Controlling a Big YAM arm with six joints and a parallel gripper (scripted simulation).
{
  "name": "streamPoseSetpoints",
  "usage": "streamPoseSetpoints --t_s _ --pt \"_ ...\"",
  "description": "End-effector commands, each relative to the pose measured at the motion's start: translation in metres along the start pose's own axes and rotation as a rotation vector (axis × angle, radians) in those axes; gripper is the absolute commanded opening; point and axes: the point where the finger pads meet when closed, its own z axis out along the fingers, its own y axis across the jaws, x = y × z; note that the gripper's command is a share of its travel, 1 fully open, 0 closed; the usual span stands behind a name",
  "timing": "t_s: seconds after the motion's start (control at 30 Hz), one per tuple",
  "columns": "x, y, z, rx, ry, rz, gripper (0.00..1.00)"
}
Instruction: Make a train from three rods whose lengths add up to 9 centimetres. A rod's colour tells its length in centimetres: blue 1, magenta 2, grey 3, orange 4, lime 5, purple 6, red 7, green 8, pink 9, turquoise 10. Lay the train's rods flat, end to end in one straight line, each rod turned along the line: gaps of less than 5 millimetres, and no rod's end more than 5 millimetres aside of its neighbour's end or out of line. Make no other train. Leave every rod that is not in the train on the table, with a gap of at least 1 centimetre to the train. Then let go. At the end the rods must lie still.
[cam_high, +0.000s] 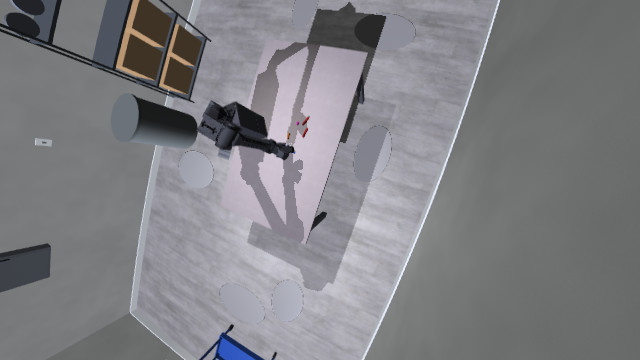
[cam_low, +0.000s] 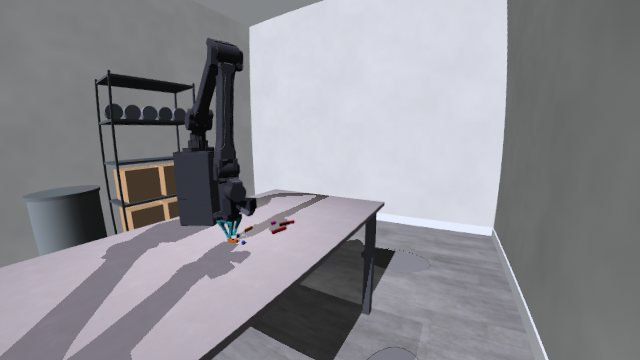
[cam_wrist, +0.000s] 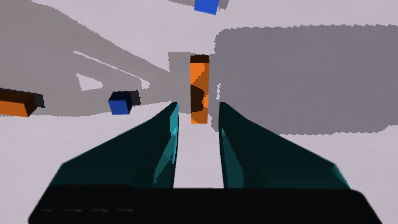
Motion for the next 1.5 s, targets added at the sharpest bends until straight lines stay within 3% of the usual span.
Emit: streamPoseSetpoints --t_s 0.0,1.0,1.47 --pt "0.002 -0.003 0.001 0.0 -0.004 0.003 0.23" --pt "-0.001 -0.004 0.02 0.005 -0.012 0.003 0.23" --pt "-0.006 -0.007 0.016 0.011 -0.022 0.003 0.23"
